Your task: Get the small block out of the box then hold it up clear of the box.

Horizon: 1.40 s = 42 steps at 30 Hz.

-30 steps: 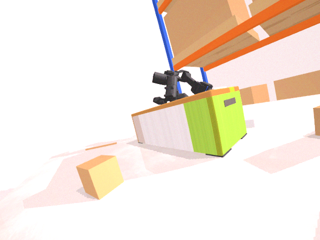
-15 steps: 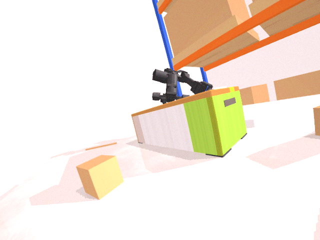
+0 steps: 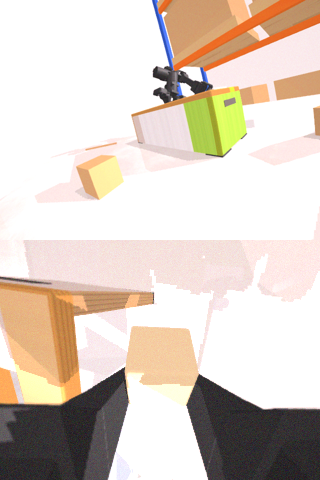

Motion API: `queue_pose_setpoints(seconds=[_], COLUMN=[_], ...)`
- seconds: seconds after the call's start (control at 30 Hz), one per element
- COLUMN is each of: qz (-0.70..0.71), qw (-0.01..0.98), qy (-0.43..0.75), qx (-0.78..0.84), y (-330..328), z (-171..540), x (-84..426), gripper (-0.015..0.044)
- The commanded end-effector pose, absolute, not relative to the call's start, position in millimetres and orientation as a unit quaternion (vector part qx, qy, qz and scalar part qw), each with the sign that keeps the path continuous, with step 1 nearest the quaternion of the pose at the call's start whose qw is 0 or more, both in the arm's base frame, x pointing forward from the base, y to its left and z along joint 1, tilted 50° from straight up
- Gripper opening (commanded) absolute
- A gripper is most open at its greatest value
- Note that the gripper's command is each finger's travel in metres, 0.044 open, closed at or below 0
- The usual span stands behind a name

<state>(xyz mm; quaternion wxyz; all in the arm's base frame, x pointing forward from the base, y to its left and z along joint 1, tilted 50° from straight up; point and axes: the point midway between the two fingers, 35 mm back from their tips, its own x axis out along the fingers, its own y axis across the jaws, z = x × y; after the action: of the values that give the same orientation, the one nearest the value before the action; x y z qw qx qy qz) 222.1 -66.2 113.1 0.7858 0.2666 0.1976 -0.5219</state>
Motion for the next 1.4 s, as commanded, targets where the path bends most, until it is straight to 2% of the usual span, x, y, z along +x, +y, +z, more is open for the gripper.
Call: queue_pose_setpoints(seconds=[0.0, 0.67, 1.0, 1.37], qz=[-0.503, -0.373, -0.283, -0.171], qw=[0.808, 0.807, 0.748, 0.642], qy=[0.241, 0.425, 0.491, 0.54], qx=[0.19, -0.172, -0.345, -0.517], y=[-63, -53, -48, -42], z=[117, 124, 128, 133], x=[223, 220, 218, 217], gripper=[0.0, 0.0, 0.0, 0.0])
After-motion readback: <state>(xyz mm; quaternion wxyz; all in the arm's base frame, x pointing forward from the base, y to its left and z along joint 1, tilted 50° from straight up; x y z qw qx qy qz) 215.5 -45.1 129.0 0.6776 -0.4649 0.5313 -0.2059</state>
